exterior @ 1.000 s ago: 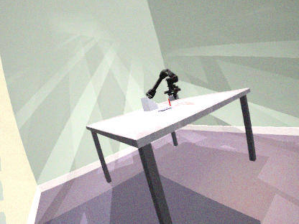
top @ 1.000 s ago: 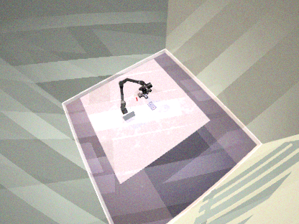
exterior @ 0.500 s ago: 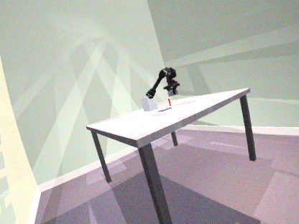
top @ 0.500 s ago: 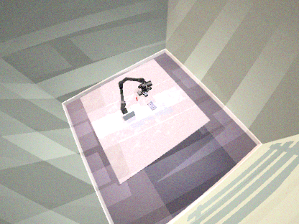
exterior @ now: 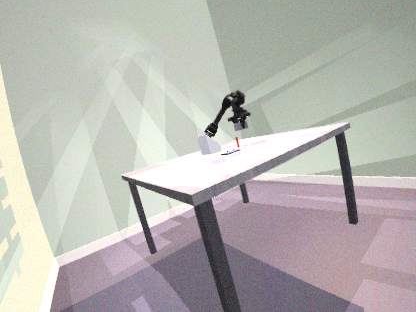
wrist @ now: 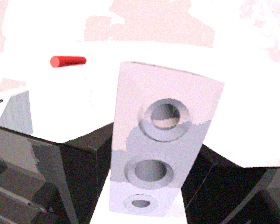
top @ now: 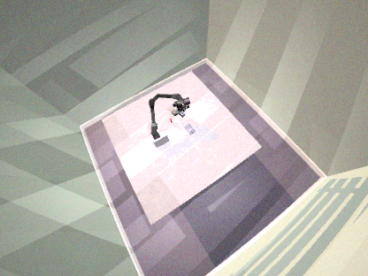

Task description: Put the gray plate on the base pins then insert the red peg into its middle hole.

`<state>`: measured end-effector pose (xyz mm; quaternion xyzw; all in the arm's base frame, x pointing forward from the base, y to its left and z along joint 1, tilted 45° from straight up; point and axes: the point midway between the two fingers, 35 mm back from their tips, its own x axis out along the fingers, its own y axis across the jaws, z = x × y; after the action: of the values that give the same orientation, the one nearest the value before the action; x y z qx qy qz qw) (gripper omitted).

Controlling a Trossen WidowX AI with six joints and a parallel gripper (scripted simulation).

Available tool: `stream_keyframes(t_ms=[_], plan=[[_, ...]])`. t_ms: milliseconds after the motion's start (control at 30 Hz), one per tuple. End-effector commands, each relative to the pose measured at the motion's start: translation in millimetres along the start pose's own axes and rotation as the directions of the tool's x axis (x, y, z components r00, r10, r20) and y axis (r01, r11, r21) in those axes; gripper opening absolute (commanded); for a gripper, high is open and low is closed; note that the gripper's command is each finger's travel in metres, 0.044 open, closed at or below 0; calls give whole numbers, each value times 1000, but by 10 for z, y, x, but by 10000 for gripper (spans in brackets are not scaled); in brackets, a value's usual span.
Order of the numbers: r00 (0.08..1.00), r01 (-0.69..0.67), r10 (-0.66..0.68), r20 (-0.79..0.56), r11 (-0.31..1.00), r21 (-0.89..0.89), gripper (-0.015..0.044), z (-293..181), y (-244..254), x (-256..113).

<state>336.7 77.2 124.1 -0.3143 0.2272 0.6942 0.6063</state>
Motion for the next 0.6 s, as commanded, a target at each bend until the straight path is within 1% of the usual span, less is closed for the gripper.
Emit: stream_keyframes(t_ms=[0, 567], plan=[[1000, -7, 7, -6, 1000, 2, 0, -130, -14, 53], [1000, -5, 4, -7, 1000, -26, 0, -626, -92, 292]])
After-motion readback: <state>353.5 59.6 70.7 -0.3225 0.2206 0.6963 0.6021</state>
